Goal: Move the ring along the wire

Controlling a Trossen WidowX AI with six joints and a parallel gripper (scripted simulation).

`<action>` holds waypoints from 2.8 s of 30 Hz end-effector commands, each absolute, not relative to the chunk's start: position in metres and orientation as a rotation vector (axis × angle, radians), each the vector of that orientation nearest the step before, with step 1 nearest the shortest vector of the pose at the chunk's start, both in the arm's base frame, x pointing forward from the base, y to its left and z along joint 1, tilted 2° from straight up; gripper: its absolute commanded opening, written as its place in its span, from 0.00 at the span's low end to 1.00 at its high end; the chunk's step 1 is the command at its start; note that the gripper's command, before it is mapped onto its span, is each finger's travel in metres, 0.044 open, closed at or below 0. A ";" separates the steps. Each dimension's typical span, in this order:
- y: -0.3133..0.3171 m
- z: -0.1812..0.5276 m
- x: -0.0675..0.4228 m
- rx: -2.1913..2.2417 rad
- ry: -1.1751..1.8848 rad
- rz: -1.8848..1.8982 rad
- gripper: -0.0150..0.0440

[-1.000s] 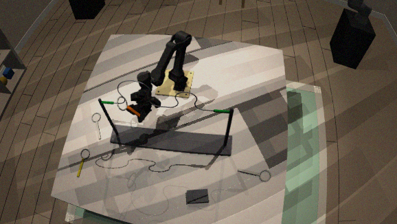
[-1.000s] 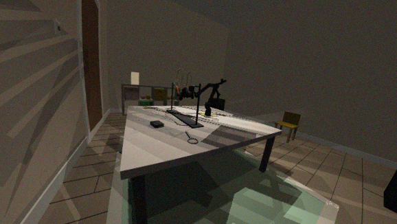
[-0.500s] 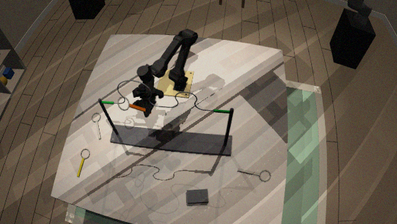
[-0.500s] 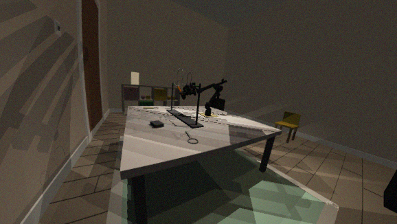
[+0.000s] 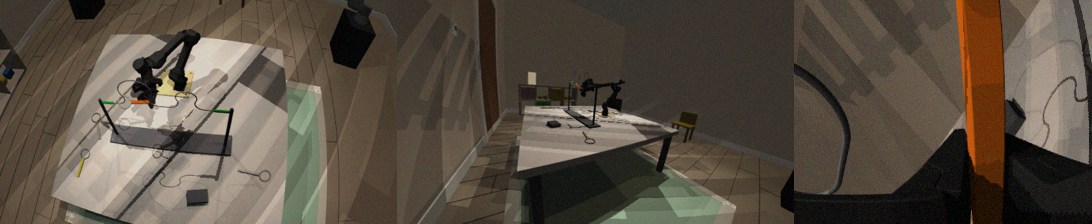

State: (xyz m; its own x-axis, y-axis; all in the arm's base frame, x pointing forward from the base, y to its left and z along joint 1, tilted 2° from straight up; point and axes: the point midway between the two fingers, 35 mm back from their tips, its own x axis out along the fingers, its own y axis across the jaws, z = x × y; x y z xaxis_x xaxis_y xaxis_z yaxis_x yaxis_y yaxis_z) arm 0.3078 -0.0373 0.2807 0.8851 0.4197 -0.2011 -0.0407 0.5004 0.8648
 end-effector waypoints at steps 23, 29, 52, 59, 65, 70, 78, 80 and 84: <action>-0.028 0.358 0.289 1.465 0.530 0.473 0.00; -0.029 0.377 0.290 1.589 0.520 0.498 0.00; -0.042 0.428 0.292 1.844 0.504 0.548 0.00; -0.043 0.430 0.292 1.804 0.511 0.538 0.00; -0.043 0.429 0.292 1.741 0.521 0.523 0.00; -0.043 0.427 0.292 1.680 0.529 0.509 0.00; -0.042 0.424 0.292 1.582 0.541 0.484 0.00; -0.042 0.423 0.292 1.555 0.544 0.478 0.00; -0.042 0.421 0.292 1.501 0.550 0.464 0.00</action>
